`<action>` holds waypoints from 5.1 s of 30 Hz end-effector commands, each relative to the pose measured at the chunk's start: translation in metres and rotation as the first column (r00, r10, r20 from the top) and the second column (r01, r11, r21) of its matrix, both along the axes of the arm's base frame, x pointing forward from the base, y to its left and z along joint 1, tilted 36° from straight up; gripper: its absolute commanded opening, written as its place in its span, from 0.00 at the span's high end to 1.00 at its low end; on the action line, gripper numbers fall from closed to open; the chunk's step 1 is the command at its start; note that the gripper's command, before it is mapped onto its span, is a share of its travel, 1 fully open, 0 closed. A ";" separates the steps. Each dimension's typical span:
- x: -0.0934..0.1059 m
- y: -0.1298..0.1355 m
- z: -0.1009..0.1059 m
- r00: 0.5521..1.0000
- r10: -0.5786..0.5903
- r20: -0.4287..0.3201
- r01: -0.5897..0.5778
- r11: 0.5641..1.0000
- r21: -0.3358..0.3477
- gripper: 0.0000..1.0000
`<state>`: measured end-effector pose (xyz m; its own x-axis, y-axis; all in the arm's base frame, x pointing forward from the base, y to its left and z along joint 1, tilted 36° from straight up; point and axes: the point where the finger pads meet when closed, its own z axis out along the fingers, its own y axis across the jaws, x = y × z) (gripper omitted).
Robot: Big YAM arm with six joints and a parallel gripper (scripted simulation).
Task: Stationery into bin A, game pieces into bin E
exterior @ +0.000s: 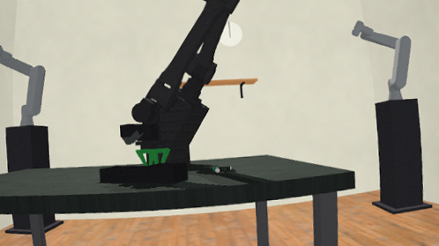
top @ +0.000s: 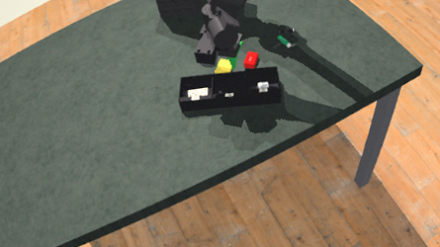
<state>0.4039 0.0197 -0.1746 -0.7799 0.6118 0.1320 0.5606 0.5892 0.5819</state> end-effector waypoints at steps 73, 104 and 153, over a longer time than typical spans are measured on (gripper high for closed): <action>-0.007 -0.006 0.000 1.000 -0.017 0.010 0.017 1.000 -0.005 0.67; -0.019 -0.028 0.038 1.000 -0.008 0.010 0.009 1.000 -0.006 0.67; -0.023 -0.036 0.049 1.000 -0.016 0.013 0.016 1.000 -0.005 0.67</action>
<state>0.3811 -0.0043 -0.1388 -0.7789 0.6125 0.1349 0.5639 0.5897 0.5782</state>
